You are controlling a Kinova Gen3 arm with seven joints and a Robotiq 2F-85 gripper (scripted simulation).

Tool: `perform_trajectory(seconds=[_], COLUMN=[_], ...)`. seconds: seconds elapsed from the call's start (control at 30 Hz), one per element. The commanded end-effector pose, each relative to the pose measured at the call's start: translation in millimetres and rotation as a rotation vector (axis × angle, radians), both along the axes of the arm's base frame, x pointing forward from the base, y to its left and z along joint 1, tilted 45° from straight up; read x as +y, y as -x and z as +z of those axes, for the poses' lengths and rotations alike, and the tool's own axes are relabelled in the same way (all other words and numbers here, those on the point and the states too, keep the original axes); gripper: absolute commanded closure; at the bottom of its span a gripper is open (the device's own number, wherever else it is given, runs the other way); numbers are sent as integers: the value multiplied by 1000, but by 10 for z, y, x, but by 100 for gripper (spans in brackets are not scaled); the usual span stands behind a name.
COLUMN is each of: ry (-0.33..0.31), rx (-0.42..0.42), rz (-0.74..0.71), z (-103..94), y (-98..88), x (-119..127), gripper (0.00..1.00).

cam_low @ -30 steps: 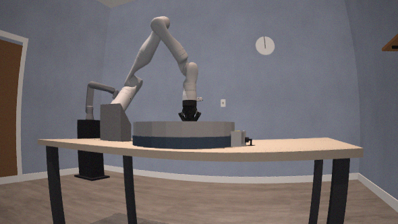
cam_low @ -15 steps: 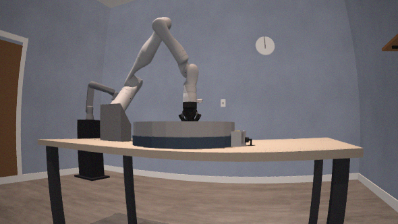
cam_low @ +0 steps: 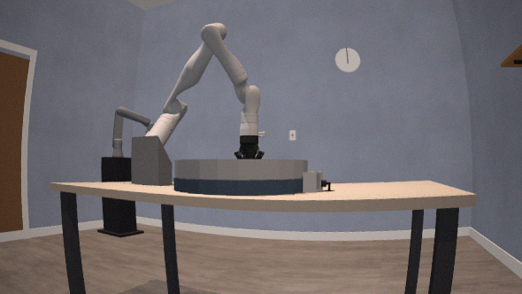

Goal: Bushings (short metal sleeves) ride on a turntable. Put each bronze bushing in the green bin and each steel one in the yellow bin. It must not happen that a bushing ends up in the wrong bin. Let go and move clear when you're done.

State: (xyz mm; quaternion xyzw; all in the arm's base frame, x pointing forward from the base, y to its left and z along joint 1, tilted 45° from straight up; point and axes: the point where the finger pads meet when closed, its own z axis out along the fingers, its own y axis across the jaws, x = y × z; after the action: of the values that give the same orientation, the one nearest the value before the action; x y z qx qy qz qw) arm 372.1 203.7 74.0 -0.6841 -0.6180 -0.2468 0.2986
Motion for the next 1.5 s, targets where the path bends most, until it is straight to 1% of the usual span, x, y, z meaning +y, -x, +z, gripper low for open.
perform_trajectory(seconds=[0.0,0.4,0.83,1.13,1.3,1.47], ry=[2,2,2,2,2,2], rx=[-2,-2,-2,-2,-1,-1], rz=[-3,-3,-3,-3,-2,-2], z=[-22,-31,-115,-115,-156,-156], y=[-1,-1,2,2,4,4], x=[37,47,132,132,170,170], gripper=[100,100,100,100,100,100])
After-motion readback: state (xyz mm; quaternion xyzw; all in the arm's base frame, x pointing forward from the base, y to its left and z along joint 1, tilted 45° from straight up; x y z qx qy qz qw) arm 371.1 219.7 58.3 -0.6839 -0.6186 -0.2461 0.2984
